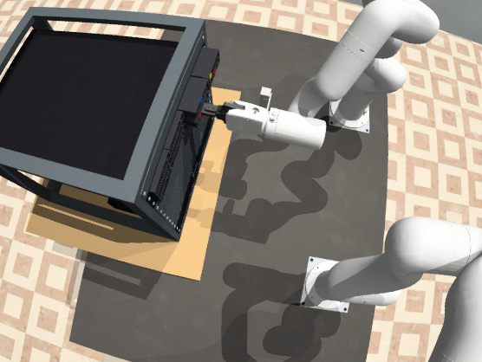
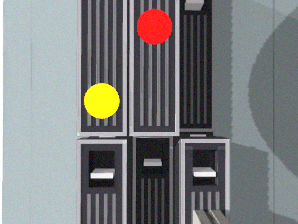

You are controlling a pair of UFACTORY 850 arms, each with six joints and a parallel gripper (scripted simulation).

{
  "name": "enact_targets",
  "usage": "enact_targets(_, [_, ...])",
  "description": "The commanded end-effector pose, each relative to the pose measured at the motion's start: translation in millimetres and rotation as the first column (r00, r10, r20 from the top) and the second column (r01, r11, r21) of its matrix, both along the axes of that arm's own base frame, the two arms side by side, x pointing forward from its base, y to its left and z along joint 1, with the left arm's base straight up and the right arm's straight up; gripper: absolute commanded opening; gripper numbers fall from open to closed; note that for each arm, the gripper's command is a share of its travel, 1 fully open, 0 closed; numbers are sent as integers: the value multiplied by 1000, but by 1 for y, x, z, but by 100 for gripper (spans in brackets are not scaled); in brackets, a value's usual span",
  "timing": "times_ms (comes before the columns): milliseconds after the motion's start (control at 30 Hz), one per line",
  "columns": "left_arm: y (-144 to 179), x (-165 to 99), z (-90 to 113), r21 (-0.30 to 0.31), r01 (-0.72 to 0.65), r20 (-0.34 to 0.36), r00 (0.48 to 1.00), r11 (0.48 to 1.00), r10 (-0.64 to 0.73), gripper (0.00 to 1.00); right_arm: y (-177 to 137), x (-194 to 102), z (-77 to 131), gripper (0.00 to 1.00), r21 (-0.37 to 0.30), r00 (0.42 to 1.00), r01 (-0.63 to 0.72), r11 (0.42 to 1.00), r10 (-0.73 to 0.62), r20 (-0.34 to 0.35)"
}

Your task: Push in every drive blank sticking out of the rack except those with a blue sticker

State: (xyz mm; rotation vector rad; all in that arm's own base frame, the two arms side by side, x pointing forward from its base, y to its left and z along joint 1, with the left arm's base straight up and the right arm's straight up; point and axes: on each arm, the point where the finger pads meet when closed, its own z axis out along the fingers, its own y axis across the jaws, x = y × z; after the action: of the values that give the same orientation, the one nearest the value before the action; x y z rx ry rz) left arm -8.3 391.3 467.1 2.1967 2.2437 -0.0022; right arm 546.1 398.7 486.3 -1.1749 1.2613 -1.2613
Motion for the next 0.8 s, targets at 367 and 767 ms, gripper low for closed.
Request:
enact_targets(367, [0,0,1,2,0,0,1000,1000,0,100,0,9,1,0,1,1000,0,1000,0,1])
enact_targets(767, [0,0,1,2,0,0,1000,1000,0,100,-1,10,1,0,1,1000,0,1000,0,1])
